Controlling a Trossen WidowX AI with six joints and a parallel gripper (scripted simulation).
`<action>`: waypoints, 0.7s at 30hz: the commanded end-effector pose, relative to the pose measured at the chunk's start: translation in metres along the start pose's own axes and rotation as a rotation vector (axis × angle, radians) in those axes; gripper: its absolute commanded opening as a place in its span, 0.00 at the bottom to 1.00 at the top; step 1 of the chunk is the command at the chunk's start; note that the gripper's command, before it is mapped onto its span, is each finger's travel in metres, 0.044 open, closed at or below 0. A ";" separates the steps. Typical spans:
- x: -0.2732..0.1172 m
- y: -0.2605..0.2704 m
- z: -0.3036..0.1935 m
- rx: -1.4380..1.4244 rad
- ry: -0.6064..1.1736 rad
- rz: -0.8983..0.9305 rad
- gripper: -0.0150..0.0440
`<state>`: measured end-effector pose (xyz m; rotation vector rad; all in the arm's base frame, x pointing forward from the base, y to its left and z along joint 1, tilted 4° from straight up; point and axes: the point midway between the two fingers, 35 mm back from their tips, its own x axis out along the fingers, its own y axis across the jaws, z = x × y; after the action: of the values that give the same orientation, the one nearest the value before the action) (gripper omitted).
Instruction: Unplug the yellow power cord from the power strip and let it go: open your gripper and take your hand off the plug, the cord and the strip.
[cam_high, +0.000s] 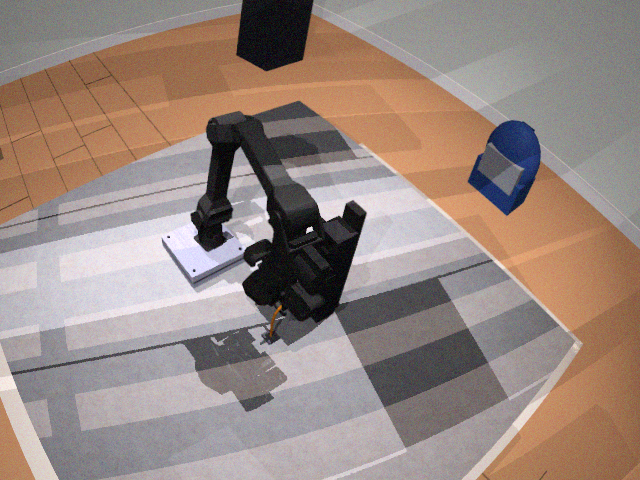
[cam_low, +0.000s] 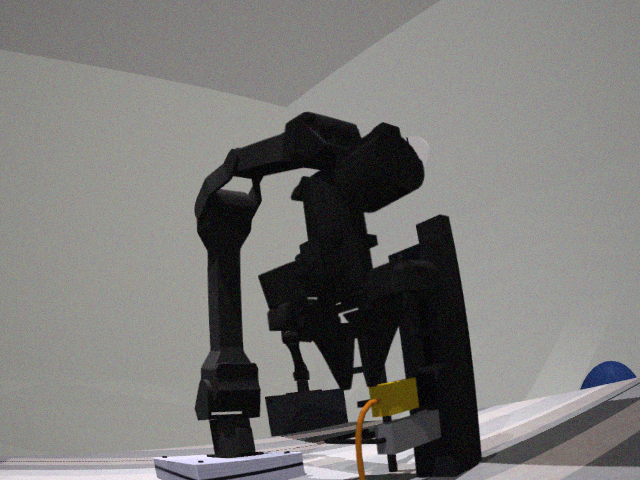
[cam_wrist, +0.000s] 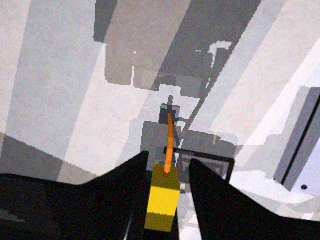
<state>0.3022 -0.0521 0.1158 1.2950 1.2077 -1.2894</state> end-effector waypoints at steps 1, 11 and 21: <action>0.000 0.000 -0.006 0.002 0.006 -0.003 0.53; 0.000 -0.001 -0.022 0.002 0.008 -0.003 0.53; 0.000 -0.002 -0.038 0.002 0.009 -0.004 0.53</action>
<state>0.3057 -0.0185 0.1175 1.2984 1.2098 -1.2854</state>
